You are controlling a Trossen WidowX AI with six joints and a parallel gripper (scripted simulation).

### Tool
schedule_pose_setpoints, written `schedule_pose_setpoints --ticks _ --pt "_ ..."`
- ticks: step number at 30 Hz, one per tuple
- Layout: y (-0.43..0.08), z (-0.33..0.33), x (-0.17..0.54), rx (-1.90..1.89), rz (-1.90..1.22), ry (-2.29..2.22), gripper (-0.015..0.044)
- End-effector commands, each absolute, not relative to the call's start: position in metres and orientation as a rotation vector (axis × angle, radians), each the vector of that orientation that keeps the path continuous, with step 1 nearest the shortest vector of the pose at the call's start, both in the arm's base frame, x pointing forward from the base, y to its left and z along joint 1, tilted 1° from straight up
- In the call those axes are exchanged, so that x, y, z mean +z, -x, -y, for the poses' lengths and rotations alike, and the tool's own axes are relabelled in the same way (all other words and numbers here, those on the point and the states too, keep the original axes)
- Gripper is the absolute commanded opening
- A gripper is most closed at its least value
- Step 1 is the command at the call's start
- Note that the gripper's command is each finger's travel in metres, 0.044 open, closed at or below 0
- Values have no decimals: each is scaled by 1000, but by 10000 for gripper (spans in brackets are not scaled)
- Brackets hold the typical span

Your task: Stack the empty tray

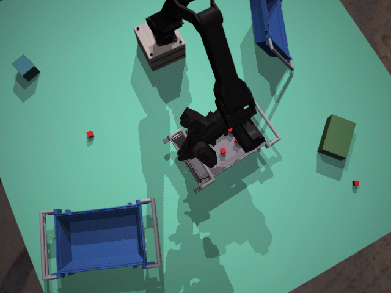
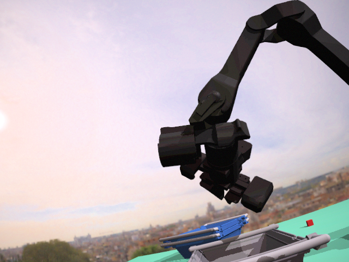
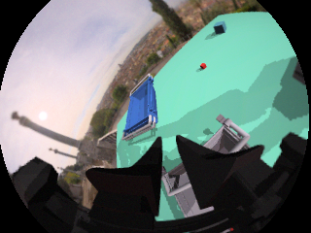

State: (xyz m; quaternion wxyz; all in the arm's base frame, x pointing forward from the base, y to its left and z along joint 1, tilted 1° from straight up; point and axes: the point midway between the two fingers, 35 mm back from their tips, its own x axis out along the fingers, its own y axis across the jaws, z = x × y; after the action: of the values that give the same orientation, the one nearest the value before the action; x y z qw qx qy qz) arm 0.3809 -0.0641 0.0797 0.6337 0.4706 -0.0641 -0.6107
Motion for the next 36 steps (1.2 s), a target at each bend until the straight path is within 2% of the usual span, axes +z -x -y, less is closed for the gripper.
schedule_pose_setpoints --ticks 1,20,30,36 --pt "-394 -13 60 -1158 -603 -723 90" --pt "-370 -129 51 -394 -1339 -158 90" --pt "-341 -191 59 160 -1525 124 90" --pt "-339 -193 59 181 -1529 134 90"
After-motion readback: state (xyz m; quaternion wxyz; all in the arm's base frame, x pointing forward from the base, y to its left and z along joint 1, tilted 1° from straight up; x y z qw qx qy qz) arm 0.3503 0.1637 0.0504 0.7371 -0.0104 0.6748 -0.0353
